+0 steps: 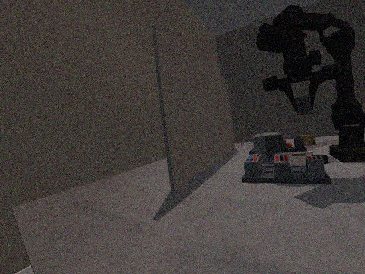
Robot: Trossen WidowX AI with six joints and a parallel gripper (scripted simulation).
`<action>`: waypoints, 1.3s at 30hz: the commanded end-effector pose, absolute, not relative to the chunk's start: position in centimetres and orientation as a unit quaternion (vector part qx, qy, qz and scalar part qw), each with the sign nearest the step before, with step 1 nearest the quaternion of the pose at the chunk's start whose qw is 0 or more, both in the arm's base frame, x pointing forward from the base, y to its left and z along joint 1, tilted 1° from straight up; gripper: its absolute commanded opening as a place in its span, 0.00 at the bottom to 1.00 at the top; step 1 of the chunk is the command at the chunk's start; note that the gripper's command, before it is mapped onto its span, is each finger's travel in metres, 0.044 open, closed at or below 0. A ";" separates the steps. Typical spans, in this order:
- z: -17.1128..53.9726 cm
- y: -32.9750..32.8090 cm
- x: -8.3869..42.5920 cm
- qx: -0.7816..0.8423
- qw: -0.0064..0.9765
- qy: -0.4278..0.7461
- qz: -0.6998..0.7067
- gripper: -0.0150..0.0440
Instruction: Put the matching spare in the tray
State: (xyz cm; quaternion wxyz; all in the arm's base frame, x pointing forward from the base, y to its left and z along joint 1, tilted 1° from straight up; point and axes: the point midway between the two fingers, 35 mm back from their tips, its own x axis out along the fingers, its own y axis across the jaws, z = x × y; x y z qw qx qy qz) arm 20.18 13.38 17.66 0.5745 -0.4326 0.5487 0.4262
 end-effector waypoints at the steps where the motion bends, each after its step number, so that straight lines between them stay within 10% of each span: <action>1: 18.1 12.6 21.1 -0.431 0.579 0.548 0.421 0.25; 39: 19.4 -3.3 30.8 -0.419 0.599 0.561 0.389 0.25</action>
